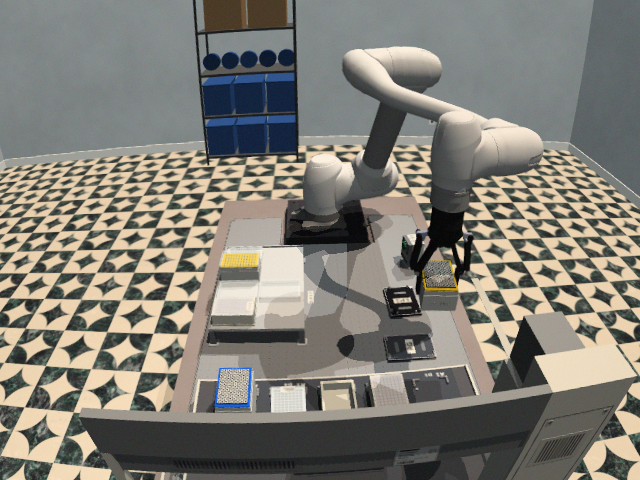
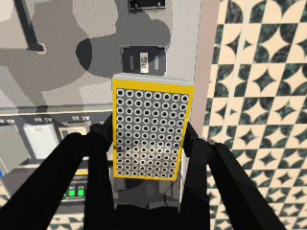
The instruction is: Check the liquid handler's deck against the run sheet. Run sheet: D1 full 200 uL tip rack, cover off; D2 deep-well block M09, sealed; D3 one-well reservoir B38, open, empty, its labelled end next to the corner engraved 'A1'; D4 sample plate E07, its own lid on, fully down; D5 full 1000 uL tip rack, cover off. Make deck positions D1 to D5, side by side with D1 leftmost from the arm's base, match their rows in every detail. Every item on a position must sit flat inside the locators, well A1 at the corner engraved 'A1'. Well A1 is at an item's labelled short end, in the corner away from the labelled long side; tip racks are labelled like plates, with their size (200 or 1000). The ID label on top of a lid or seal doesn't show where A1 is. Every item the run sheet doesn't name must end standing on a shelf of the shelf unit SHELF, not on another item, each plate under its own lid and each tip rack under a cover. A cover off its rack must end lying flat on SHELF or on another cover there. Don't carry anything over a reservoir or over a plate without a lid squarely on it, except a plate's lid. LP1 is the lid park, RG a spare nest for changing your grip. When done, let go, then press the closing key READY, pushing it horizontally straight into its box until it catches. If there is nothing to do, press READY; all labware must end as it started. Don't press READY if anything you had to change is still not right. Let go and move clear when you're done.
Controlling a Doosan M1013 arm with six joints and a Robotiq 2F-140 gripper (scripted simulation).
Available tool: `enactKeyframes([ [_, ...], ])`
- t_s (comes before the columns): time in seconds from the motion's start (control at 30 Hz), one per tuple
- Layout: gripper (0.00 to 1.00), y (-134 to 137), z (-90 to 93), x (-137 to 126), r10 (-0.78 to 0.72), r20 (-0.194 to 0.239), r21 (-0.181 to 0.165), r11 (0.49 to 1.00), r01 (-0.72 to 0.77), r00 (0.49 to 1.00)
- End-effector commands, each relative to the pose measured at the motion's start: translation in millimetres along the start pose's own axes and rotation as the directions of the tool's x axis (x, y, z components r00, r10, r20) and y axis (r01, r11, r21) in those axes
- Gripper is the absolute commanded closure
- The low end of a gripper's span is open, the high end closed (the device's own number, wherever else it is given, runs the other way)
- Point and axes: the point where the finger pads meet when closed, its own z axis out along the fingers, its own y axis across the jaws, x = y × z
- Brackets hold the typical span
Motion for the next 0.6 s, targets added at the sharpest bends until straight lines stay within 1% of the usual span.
enactKeyframes([
  [0.0,0.9,0.2,-1.4,-0.1,0.066,0.002,-0.001,0.998,-0.066,0.998],
  [0.33,0.9,0.2,-1.4,-0.1,0.263,0.001,-0.001,0.965,-0.263,0.965],
  [0.4,0.9,0.2,-1.4,-0.1,0.263,0.001,-0.001,0.965,-0.263,0.965],
  [0.57,0.9,0.2,-1.4,-0.1,0.358,0.001,-0.001,0.934,-0.358,0.934],
])
